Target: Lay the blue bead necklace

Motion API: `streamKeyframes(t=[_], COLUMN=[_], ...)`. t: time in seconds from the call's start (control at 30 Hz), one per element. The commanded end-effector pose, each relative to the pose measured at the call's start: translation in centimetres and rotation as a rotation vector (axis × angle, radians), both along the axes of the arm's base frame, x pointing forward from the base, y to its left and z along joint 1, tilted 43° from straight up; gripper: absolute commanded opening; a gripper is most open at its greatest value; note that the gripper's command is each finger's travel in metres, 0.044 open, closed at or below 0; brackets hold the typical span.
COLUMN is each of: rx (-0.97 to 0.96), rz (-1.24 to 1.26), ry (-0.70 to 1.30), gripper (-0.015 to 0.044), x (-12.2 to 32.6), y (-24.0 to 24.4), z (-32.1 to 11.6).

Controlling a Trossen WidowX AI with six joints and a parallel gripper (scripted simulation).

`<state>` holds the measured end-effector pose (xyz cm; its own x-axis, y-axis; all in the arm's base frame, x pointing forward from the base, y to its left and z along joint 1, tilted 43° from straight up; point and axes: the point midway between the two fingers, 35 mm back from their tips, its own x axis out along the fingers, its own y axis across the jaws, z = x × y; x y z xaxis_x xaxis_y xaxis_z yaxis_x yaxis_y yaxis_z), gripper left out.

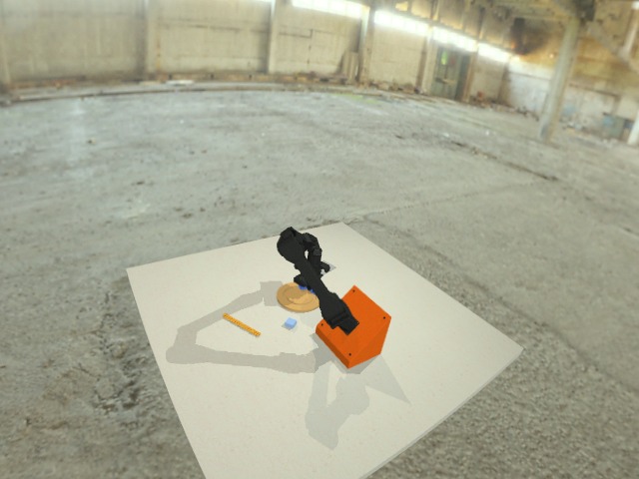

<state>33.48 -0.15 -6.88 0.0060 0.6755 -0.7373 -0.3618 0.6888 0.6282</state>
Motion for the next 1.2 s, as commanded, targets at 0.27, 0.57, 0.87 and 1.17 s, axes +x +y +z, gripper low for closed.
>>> streamKeyframes(t=[0.27,0.57,0.87,1.17], rx=[-0.004,-0.001,0.000,0.000], rz=[0.002,0.001,0.001,0.001], ry=[0.002,0.008,0.009,0.010], gripper=[0.0000,0.0000,0.0000,0.0000], x=[0.0,-0.2,-1.4,-2.7], y=[-0.4,-1.5,-0.6,0.2], z=[0.3,1.6,2.4,3.2])
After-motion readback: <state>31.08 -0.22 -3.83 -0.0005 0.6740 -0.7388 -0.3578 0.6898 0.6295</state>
